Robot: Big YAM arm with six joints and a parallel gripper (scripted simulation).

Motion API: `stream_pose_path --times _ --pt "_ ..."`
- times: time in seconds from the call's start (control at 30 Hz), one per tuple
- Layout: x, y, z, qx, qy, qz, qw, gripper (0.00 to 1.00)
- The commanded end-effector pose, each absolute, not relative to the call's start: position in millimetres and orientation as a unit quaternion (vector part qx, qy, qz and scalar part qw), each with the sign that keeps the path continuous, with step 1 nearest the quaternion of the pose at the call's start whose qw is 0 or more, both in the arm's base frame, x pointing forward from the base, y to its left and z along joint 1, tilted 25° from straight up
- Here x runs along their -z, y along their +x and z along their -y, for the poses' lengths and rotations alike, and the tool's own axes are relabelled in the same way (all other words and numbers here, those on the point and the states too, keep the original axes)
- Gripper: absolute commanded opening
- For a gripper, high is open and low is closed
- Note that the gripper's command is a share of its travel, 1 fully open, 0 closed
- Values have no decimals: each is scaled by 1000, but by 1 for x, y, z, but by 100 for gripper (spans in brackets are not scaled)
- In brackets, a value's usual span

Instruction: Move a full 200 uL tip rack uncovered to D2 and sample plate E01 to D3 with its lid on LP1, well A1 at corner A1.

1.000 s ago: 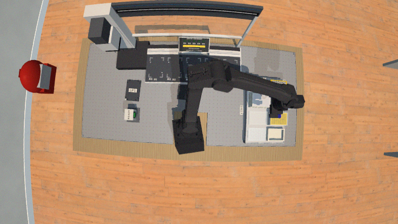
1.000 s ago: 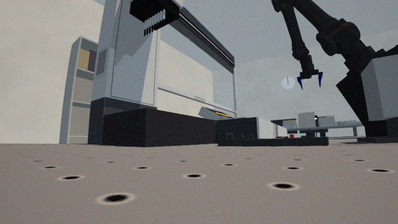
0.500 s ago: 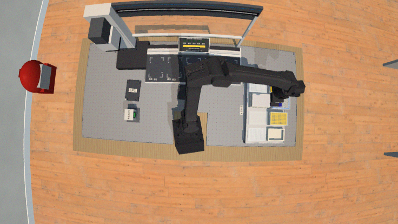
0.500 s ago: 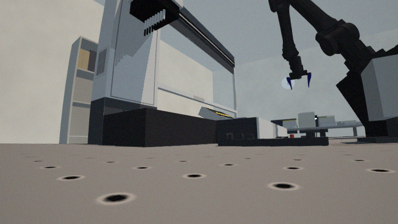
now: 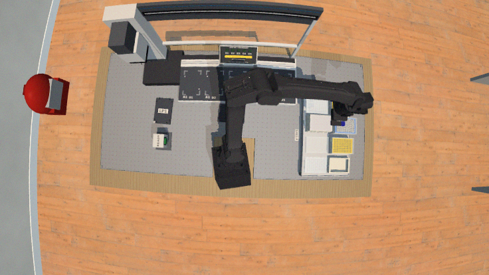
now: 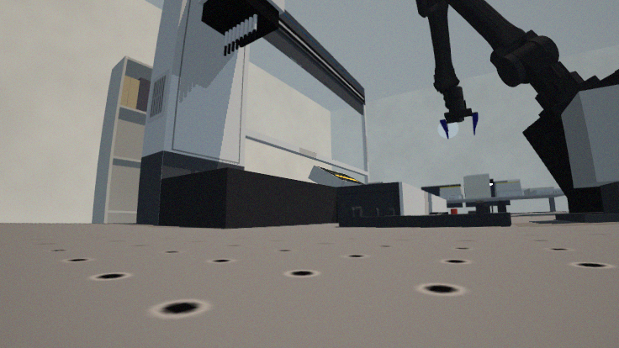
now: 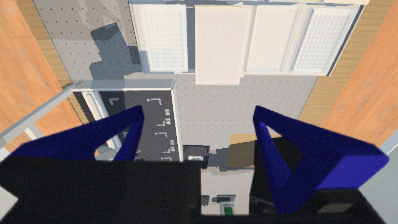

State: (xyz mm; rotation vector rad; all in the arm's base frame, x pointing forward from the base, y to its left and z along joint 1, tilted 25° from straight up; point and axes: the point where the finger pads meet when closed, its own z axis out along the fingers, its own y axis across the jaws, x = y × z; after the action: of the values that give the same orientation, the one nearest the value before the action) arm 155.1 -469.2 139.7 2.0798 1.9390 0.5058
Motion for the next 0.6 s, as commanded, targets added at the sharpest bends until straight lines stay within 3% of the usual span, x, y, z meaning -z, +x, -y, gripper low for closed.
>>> stream_pose_path --times 0.0,0.57 --pt "-160 161 456 -161 712 -668 145 100" --pt "-162 165 381 -163 712 -668 143 100"
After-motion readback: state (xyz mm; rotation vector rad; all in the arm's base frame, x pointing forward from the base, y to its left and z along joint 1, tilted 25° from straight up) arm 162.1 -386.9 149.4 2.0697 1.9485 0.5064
